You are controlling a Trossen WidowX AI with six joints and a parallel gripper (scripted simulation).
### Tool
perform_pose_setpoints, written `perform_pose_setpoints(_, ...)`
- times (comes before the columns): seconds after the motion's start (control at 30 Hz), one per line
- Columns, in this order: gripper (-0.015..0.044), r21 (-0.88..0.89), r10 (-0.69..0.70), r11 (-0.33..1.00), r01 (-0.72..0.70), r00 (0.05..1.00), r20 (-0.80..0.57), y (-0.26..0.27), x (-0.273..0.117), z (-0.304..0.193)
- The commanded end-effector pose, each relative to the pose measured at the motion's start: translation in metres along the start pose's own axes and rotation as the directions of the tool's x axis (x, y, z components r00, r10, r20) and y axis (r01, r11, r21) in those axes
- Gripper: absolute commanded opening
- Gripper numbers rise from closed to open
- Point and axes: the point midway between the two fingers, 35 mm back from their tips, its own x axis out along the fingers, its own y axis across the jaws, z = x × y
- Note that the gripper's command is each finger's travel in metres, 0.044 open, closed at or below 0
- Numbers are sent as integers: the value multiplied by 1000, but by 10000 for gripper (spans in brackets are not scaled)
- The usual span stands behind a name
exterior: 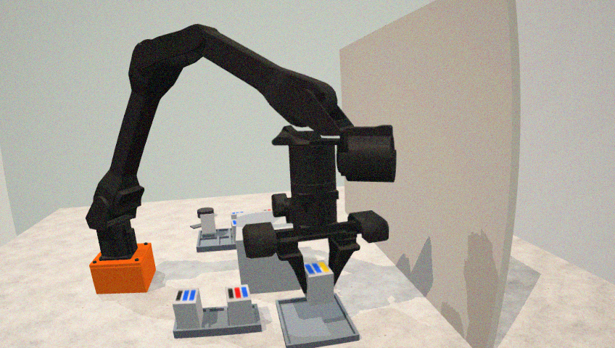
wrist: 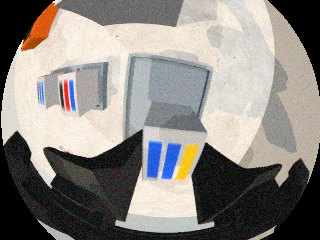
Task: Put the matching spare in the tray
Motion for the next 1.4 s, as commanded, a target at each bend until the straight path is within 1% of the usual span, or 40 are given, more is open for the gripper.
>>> perform_pose_setpoints(0.0, 0, -4, 3, 1000, -3, 1000, 0, 1, 4, 0)
perform_pose_setpoints(1.23, 0, -4, 4, 1000, -4, 1000, 0, 7, 34, 4)
perform_pose_setpoints(1.37, 105, 0, 1, 1000, -1, 1000, 0, 5, 31, 3)
